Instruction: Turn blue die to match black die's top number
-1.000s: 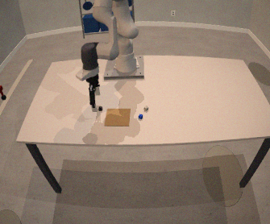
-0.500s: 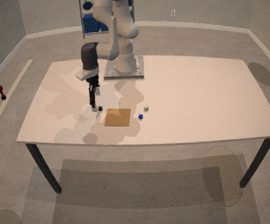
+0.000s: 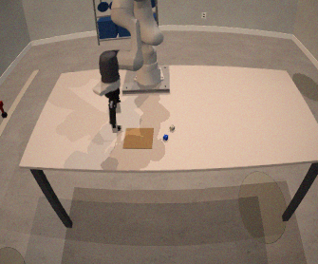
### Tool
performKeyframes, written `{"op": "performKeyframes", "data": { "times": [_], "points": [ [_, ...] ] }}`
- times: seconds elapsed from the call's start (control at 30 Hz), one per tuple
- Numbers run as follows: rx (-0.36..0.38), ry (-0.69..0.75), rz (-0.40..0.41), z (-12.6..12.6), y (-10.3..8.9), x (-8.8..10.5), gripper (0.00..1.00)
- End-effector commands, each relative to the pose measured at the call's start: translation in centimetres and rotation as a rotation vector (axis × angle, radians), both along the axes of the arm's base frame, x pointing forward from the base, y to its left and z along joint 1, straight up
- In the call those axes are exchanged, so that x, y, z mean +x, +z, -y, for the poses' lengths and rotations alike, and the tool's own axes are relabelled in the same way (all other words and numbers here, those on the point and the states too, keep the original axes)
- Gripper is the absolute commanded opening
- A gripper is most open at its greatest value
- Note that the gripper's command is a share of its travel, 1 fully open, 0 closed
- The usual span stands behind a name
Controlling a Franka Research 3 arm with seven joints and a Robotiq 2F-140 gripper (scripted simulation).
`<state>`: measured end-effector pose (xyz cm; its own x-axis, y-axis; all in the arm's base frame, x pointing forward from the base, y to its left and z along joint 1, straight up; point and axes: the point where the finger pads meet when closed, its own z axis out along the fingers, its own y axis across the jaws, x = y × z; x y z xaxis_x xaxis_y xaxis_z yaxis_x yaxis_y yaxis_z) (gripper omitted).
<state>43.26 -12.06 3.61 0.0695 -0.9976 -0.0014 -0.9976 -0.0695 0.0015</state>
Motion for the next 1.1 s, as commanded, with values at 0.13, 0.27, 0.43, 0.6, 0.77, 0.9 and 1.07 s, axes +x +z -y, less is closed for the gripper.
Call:
{"op": "performKeyframes", "data": {
  "times": [0.13,0.27,0.43,0.6,0.77,0.9,1.07],
  "points": [
    [-0.002,-0.020,0.002,-3.5,0.0,0.9,1.00],
    [-0.002,-0.020,0.002,-7.0,0.0,1.7,1.00],
    [-0.002,-0.020,0.002,-11.5,0.0,2.9,1.00],
    [-0.002,-0.020,0.002,-14.9,0.0,3.7,1.00],
    [-0.002,-0.020,0.002,-17.7,0.0,4.4,1.00],
    [-0.002,-0.020,0.002,-19.9,0.0,5.0,1.00],
    [-0.002,-0.020,0.002,-21.6,0.0,5.4,1.00]
  ]
}}
